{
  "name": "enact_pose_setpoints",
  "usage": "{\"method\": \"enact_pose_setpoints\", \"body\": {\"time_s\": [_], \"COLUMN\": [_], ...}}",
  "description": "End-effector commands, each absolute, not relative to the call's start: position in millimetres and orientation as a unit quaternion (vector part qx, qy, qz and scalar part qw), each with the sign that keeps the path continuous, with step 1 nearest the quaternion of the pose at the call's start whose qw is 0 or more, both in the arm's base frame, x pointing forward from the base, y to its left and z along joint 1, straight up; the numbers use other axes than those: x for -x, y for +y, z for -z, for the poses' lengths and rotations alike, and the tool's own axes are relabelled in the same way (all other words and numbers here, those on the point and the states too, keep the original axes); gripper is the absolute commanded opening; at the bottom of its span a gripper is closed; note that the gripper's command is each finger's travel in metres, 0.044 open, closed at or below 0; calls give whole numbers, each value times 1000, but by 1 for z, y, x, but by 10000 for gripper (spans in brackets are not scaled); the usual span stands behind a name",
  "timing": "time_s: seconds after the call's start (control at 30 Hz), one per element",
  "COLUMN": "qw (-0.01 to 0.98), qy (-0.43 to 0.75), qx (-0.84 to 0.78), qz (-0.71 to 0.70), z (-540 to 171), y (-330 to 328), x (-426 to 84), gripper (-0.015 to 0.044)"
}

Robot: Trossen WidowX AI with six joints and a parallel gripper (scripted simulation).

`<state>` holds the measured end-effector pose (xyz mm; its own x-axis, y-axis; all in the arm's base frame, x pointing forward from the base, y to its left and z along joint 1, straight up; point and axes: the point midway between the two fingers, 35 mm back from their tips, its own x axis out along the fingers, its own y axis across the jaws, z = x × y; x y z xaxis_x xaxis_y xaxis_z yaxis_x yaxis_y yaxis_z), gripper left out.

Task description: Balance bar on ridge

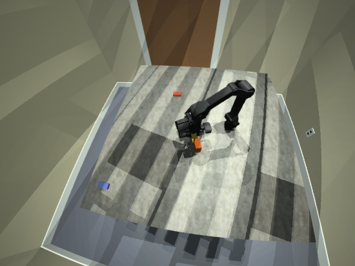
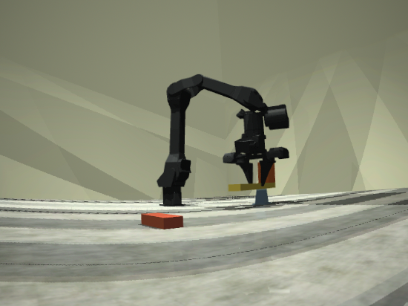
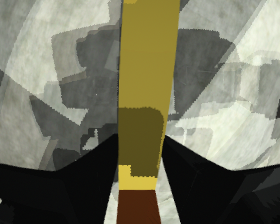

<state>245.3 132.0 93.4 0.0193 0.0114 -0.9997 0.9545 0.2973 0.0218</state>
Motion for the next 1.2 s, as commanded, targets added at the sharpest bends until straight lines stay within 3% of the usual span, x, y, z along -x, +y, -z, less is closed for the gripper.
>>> {"method": "enact_pose_setpoints", "body": {"time_s": [0.0,0.07,1.17], "qw": [573,573,573], "qy": [566,566,566], "qx": [-426,-426,-426], "qz": [412,412,412], "z": [-93,-93,-93], "y": [132,132,132], "x": [-245,-245,-245], "gripper": [131,167,171]}}
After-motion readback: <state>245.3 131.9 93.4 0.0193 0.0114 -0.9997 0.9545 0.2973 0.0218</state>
